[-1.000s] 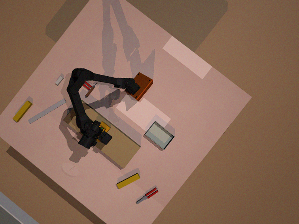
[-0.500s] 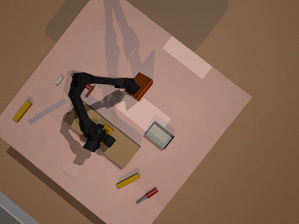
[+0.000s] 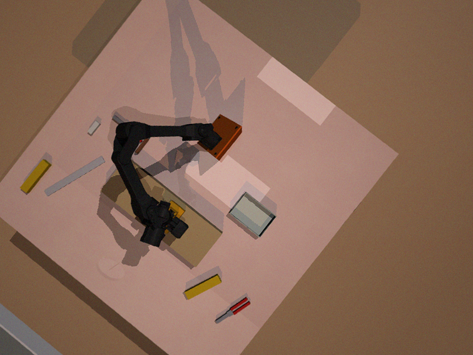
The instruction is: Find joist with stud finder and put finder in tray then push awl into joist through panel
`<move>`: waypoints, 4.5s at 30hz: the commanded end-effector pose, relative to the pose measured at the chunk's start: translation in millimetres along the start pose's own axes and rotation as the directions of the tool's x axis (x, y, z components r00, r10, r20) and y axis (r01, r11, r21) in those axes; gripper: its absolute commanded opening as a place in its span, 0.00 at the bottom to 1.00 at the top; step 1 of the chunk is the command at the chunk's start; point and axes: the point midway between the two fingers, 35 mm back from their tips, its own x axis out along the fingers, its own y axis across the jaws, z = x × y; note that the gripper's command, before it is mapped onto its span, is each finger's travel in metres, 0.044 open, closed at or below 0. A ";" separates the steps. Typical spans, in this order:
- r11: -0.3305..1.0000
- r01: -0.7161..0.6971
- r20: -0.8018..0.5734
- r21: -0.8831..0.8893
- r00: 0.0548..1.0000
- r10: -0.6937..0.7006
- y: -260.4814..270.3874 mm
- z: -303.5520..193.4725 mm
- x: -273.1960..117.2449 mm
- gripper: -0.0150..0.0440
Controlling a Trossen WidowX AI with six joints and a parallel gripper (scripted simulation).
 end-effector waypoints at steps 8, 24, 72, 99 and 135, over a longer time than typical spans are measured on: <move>1.000 -0.002 -0.001 0.002 1.000 0.002 21.8 0.6 0.4 0.25; 1.000 -0.004 -0.001 0.003 1.000 0.004 51.6 0.7 0.0 0.25; 1.000 -0.010 0.000 0.005 1.000 0.010 140.8 1.1 -2.0 0.25; 1.000 -0.010 0.000 0.006 1.000 0.010 142.6 1.1 -2.0 0.25; 1.000 -0.005 -0.001 0.003 1.000 0.005 75.8 0.7 -0.4 0.25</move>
